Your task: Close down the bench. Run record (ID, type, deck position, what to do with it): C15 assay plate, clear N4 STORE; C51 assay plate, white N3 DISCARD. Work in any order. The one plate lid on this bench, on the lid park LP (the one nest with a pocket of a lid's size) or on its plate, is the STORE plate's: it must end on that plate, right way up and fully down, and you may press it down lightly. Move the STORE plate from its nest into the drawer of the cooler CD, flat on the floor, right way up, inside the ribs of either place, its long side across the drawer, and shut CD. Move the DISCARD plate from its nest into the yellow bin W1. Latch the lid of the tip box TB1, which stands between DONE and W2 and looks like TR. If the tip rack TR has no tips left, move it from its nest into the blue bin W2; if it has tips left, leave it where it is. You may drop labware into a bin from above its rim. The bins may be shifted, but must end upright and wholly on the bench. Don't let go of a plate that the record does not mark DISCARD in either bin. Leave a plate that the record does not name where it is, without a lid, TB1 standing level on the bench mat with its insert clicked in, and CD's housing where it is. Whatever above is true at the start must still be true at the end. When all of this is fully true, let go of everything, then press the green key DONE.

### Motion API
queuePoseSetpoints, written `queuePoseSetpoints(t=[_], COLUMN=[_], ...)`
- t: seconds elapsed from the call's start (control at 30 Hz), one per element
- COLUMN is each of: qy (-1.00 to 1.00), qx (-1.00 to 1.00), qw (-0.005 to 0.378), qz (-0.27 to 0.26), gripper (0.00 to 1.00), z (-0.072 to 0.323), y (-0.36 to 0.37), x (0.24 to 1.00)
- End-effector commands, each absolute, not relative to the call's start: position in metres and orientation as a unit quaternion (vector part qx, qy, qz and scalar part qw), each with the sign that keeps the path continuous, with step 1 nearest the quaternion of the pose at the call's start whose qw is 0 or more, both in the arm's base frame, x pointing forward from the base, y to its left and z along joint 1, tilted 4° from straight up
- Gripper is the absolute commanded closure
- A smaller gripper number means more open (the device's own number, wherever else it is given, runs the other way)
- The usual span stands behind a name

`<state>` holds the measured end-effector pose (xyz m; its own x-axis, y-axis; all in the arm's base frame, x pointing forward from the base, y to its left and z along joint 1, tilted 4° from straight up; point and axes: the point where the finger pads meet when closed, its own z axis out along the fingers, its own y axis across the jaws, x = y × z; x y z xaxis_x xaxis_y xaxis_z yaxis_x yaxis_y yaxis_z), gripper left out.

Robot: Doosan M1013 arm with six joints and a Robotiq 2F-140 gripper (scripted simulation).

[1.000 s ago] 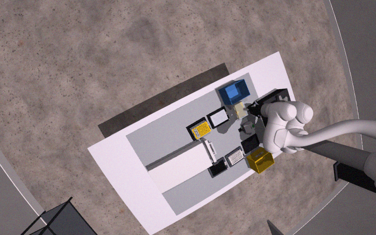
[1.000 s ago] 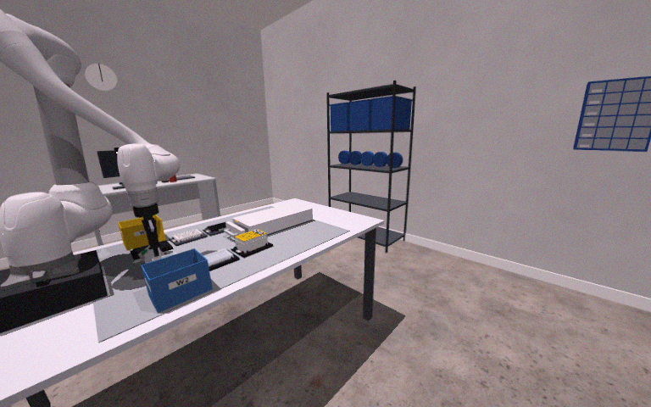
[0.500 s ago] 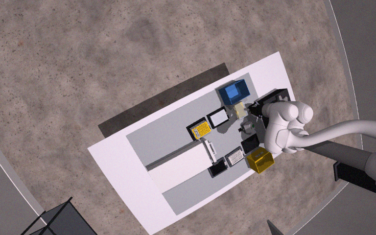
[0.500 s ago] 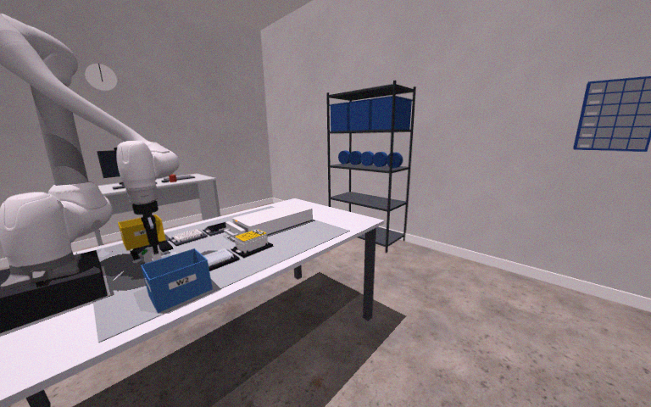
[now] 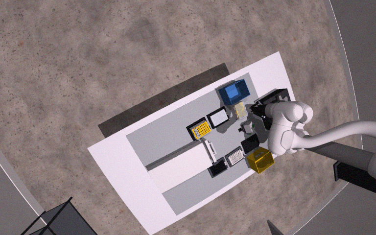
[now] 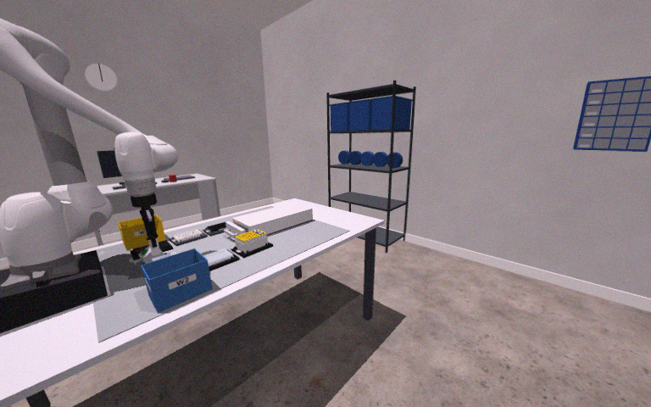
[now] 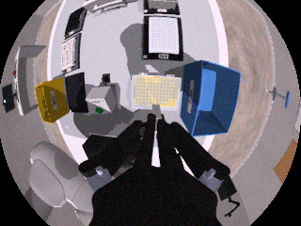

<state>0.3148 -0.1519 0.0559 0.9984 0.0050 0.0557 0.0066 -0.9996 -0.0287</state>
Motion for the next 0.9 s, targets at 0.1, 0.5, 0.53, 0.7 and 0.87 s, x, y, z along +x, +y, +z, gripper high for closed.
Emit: queuePoseSetpoints(t=[0.1,0.5,0.53,0.7,0.87], qy=[-0.003,-0.003,-0.003,-0.003,-0.003], qx=[-1.0,-1.0,-1.0,-1.0,-1.0], qw=[0.015,0.015,0.015,0.015,0.015], qz=[-0.028,-0.028,-0.028,-0.028,-0.028], gripper=[1.0,1.0,1.0,1.0,1.0], z=[0.066,0.09,0.09,0.098,0.099], y=[-0.152,-0.153,-0.153,-0.153,-0.153], x=[0.314,0.313,0.313,0.312,0.312])
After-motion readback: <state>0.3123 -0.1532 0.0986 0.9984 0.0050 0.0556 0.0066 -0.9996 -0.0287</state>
